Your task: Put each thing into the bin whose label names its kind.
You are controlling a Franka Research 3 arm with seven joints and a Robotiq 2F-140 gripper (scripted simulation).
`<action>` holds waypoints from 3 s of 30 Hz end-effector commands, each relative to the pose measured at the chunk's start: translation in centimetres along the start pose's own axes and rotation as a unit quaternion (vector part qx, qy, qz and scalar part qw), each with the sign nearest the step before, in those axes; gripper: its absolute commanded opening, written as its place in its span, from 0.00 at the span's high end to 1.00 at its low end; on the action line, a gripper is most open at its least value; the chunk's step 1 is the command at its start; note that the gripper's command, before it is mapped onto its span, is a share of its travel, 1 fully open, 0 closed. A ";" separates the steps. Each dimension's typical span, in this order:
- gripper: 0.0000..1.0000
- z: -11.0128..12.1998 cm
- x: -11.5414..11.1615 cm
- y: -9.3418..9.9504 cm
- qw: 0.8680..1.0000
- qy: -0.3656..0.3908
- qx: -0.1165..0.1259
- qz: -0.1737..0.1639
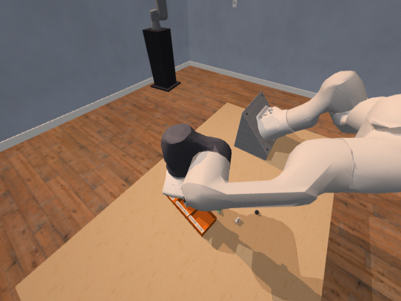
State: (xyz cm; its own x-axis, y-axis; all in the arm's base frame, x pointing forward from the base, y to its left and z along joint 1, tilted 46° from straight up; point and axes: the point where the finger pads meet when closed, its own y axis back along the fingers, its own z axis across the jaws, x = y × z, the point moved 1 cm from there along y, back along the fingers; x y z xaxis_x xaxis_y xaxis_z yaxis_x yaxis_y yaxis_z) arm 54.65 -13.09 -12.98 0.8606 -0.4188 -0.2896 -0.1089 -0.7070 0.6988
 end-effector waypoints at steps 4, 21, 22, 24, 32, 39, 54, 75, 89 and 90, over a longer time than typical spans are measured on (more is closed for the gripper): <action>0.95 0.0 0.1 -0.1 1.000 -0.001 0.001 0.001; 0.95 0.0 0.1 0.0 1.000 -0.001 0.001 0.001; 0.95 0.0 0.1 0.2 1.000 -0.001 0.001 0.001; 0.95 0.0 0.1 0.4 1.000 -0.001 0.001 0.001; 0.95 0.0 0.1 1.4 1.000 -0.001 0.001 0.001; 0.95 0.0 0.1 2.2 1.000 -0.001 0.001 0.001; 0.95 0.0 0.0 5.7 1.000 -0.001 0.001 0.001; 0.95 -4.4 -0.9 5.8 1.000 -0.001 0.001 0.001; 0.95 -8.2 -1.8 5.0 1.000 -0.001 0.001 0.001; 0.95 -8.2 -1.8 4.8 1.000 -0.001 0.001 0.001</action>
State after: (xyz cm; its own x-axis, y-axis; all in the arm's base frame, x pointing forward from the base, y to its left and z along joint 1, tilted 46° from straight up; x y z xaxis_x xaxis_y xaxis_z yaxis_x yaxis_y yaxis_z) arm 56.65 -11.36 -3.22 0.8735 -0.4034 -0.2727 -0.1110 -0.7103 0.6951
